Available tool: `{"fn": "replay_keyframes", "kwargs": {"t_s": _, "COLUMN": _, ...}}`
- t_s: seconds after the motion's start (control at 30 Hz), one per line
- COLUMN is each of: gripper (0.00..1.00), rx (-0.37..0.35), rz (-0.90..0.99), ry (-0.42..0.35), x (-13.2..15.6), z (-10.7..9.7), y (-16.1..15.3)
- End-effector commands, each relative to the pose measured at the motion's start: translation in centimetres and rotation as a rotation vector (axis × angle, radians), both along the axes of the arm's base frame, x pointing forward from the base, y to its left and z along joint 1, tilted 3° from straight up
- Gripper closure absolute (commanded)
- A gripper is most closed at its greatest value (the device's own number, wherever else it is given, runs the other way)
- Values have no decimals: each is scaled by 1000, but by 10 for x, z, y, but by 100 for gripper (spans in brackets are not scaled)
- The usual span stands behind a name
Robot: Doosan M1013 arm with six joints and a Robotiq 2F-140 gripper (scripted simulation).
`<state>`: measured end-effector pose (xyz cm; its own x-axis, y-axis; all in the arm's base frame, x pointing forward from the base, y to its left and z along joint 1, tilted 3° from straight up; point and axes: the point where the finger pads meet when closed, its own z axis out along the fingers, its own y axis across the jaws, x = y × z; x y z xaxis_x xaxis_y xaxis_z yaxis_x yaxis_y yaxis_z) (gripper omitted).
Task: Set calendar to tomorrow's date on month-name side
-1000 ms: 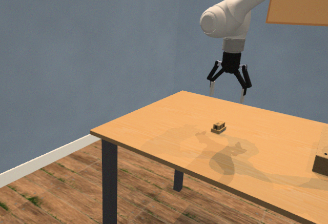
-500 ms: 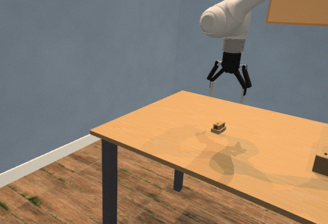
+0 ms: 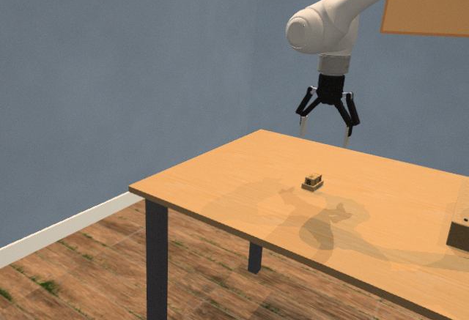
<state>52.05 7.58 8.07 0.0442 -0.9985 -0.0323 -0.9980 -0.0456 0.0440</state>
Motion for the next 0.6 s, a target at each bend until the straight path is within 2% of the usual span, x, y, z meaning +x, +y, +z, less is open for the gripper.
{"fn": "replay_keyframes", "kwargs": {"t_s": 0.0, "gripper": 0, "rx": 6, "rz": -2, "ry": -7, "x": 6, "z": 1, "y": 5}}
{"fn": "replay_keyframes", "kwargs": {"t_s": 0.1, "gripper": 0, "rx": 5, "rz": -2, "ry": -7, "x": 6, "z": -1, "y": 5}}
{"fn": "replay_keyframes", "kwargs": {"t_s": 0.27, "gripper": 0, "rx": 4, "rz": -2, "ry": -7, "x": 5, "z": -29, "y": 5}}
{"fn": "replay_keyframes", "kwargs": {"t_s": 0.4, "gripper": 0, "rx": 4, "rz": -2, "ry": -7, "x": 4, "z": -31, "y": 6}}
{"fn": "replay_keyframes", "kwargs": {"t_s": 0.43, "gripper": 72, "rx": 4, "rz": -2, "ry": -7, "x": 4, "z": -31, "y": 6}}
{"fn": "replay_keyframes", "kwargs": {"t_s": 0.57, "gripper": 72, "rx": 4, "rz": -2, "ry": -7, "x": 4, "z": -31, "y": 6}}
